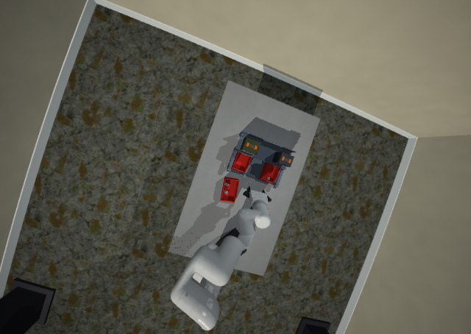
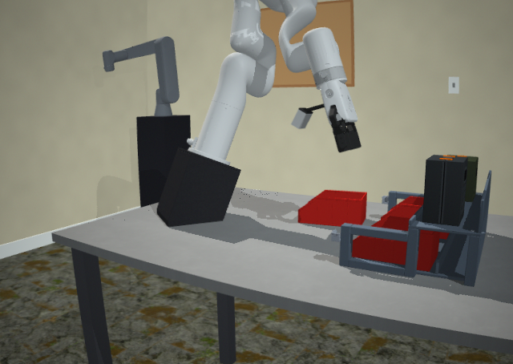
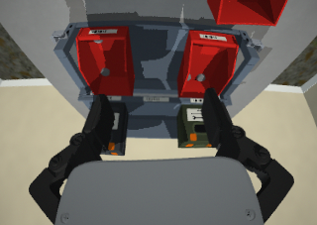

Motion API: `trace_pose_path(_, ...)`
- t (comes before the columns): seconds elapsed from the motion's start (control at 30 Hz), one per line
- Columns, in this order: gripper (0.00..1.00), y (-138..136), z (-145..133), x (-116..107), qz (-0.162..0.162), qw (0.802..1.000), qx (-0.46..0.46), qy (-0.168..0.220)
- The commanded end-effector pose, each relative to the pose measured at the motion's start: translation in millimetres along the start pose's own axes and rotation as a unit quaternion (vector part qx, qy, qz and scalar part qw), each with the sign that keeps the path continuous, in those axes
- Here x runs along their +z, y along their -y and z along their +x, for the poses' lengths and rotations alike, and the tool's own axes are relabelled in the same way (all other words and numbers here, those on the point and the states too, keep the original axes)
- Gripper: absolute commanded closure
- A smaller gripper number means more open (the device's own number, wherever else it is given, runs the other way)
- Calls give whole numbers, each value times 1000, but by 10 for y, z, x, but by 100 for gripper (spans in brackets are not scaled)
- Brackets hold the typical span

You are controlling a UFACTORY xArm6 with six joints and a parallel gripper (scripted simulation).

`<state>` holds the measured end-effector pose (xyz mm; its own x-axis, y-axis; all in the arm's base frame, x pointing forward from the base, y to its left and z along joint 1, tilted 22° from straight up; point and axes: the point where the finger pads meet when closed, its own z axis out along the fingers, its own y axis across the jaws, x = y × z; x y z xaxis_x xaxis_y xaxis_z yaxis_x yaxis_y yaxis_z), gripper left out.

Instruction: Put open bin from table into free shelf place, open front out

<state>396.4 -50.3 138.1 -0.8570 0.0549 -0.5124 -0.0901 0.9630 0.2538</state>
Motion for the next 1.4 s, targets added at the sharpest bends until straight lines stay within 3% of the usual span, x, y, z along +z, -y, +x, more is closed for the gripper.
trace_pose_path(0.0, 0, -22, -84, -220, -19, 995, -9, -98)
trace_pose_path(0.27, 0, 11, -76, -282, -14, 996, -15, -86)
trace_pose_path(0.4, 0, -24, -193, -515, -25, 988, -32, -150)
trace_pose_path(1.37, 0, -20, -163, -425, -25, 988, -32, -150)
